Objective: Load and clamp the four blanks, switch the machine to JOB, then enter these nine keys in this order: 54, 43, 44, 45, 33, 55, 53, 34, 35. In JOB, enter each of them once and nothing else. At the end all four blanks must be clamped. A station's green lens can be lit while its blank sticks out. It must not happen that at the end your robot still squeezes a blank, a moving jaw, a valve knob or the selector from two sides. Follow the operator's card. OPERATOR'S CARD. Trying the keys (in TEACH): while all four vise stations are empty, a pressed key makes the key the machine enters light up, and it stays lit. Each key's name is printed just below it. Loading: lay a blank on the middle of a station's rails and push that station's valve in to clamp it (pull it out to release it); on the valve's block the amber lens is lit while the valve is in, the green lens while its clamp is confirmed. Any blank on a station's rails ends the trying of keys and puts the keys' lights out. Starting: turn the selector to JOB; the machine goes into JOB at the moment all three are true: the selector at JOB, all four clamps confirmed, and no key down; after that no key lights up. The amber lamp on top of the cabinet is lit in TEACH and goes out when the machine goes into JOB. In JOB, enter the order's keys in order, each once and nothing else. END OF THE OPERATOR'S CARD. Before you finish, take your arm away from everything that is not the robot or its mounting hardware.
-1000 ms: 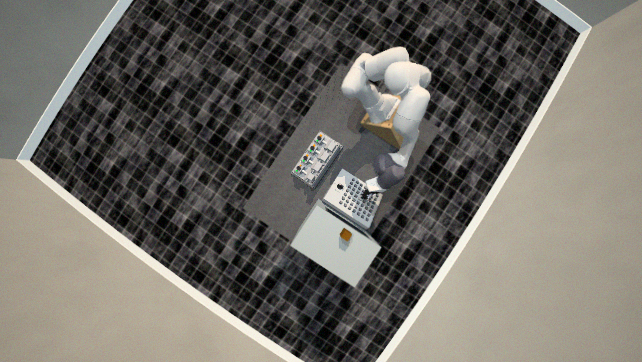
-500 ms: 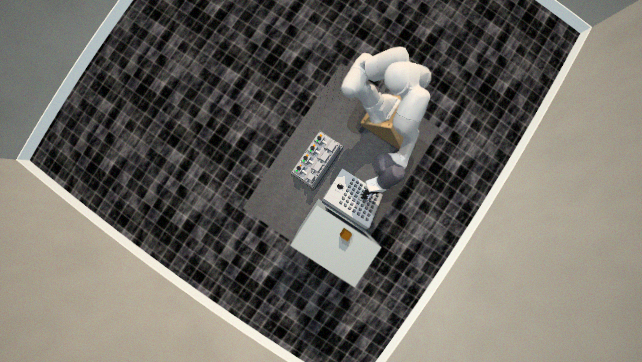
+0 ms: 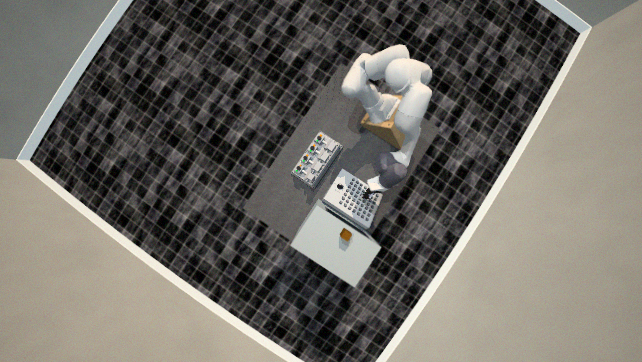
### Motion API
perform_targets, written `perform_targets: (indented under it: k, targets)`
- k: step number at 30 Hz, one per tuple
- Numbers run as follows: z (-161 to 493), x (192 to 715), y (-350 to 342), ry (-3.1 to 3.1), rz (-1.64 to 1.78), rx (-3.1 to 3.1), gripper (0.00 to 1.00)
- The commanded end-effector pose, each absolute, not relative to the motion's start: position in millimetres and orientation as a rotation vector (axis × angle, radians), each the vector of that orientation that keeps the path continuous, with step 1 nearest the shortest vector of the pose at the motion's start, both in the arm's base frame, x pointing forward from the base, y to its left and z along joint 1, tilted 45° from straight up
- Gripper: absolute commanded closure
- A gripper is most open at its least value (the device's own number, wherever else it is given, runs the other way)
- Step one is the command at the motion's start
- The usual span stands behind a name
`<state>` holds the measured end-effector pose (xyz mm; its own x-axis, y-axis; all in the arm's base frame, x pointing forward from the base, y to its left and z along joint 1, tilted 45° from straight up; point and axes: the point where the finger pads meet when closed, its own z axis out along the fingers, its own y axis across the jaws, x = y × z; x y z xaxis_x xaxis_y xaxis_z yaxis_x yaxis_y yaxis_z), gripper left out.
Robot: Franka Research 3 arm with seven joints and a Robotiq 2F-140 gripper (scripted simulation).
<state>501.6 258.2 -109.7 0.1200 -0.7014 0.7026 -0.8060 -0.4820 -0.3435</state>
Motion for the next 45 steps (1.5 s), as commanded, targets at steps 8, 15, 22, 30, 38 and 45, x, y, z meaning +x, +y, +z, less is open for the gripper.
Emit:
perform_targets:
  k: [8,15,22,30,38,45]
  targets:
    - [-100,492,265,-1.536,1.300,2.248,1.00]
    - [-96,489,268,-1.536,1.300,2.248,1.00]
    - [-96,489,268,-1.536,1.300,2.248,1.00]
    - [-104,505,296,-1.536,1.300,2.248,1.00]
    - [-108,512,308,-1.536,1.300,2.248,1.00]
    - [-110,514,306,-1.536,1.300,2.248,1.00]
